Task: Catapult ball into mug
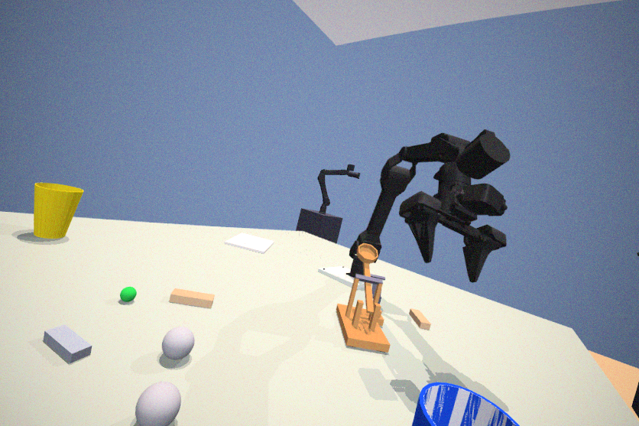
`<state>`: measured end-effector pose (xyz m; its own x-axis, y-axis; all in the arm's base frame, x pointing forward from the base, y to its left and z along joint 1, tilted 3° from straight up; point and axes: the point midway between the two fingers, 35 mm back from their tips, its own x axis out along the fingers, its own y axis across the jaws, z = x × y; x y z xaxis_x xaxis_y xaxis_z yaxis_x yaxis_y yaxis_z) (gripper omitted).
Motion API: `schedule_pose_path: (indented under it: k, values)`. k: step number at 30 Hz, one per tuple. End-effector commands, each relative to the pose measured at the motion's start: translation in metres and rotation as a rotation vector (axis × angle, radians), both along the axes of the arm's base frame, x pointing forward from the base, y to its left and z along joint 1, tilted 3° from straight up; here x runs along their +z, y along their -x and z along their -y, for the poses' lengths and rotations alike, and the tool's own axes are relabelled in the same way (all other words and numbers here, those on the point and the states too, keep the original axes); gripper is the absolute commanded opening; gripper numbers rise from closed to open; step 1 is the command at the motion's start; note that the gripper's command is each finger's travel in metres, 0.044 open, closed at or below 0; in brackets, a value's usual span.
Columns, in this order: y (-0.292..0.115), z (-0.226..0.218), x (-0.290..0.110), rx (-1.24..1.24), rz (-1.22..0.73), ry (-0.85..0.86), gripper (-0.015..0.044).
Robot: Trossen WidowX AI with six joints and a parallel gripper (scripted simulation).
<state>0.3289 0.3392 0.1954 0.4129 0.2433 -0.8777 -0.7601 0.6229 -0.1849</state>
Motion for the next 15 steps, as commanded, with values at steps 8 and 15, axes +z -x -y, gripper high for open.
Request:
schedule_pose_path:
  k: [8,15]
  values:
    - [-0.057,-0.008,0.041,-0.212,0.011,-0.3,0.044]
    - [-0.082,-0.008,0.062,-0.299,0.008,-0.443,0.044]
